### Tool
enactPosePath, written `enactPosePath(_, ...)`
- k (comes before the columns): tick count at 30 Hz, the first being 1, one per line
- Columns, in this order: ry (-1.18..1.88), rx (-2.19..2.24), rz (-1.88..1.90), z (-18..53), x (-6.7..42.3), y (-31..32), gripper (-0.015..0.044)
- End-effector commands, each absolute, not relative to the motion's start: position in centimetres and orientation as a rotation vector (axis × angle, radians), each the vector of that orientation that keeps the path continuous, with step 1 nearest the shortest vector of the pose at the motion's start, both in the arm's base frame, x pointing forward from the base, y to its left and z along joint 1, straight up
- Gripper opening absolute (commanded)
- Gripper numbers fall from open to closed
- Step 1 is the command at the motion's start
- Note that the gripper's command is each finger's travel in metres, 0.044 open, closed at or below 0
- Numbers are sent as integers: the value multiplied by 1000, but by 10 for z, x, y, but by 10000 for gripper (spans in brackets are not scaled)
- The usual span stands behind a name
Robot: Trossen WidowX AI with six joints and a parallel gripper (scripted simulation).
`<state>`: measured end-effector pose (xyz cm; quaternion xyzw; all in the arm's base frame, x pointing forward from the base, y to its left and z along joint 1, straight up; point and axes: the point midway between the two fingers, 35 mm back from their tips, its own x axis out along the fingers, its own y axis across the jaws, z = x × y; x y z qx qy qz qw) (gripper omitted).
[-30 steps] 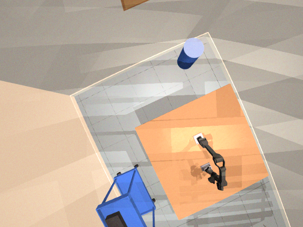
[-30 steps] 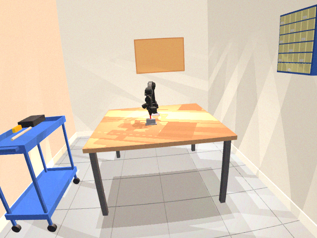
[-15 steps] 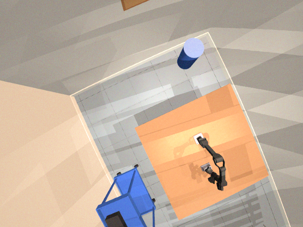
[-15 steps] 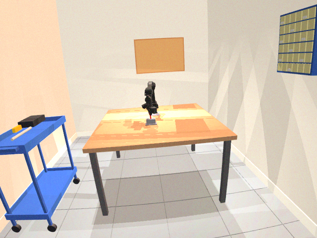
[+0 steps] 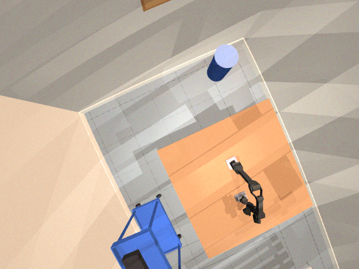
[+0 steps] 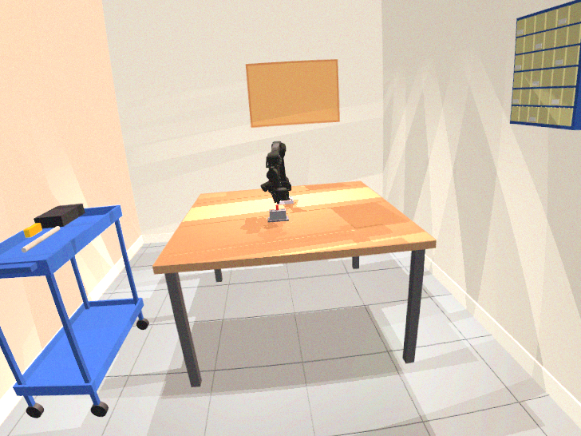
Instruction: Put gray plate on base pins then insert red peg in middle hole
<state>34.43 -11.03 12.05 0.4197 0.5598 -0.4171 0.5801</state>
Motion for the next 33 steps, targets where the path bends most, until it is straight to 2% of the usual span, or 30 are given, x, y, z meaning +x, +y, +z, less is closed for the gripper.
enactPosePath(1, 1307, 984, -969, 124, 344, -110, 150)
enactPosePath(33, 1308, 983, -969, 139, 338, -113, 150)
